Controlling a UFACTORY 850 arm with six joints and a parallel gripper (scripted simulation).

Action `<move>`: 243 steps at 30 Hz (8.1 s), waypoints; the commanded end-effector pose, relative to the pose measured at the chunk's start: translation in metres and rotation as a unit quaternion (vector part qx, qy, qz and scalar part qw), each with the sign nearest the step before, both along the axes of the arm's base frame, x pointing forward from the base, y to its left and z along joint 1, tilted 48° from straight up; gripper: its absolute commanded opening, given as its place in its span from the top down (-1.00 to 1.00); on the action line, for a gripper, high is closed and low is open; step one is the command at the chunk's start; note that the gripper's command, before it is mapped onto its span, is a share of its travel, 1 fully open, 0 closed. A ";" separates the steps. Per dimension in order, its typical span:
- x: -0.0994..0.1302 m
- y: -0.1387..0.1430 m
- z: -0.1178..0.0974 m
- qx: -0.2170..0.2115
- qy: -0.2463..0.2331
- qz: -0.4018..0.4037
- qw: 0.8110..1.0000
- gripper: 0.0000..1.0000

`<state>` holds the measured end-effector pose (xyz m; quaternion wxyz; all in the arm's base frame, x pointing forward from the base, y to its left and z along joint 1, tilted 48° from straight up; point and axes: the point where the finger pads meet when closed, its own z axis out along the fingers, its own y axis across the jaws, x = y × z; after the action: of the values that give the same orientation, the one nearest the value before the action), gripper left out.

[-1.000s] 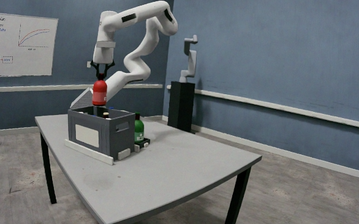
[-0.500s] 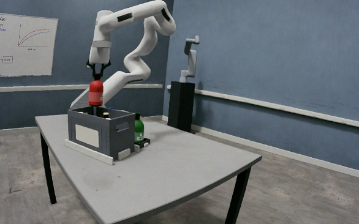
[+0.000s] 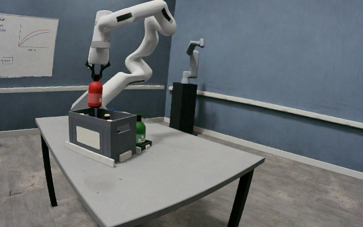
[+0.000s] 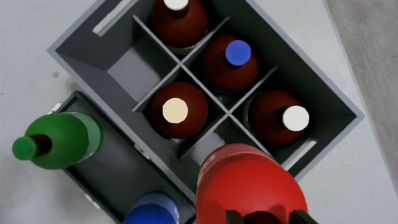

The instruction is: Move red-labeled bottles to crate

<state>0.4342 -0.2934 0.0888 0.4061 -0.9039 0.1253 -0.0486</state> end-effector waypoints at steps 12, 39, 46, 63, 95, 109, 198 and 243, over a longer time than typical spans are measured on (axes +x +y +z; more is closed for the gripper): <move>0.000 -0.003 -0.001 -0.001 -0.001 0.000 1.000 1.00; 0.001 -0.002 -0.001 -0.001 -0.001 0.000 1.000 1.00; 0.001 -0.002 -0.002 -0.001 -0.001 0.000 1.000 1.00; 0.001 0.001 -0.004 -0.001 -0.001 0.000 1.000 1.00; 0.005 0.014 -0.017 -0.001 -0.001 0.000 1.000 1.00; 0.008 0.024 -0.026 -0.001 -0.001 0.000 1.000 1.00; 0.025 0.088 -0.085 -0.001 -0.001 0.000 1.000 1.00; 0.030 0.107 -0.103 -0.001 -0.001 0.000 1.000 1.00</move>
<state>0.4629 -0.1864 -0.0134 0.4060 -0.9040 0.1253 -0.0486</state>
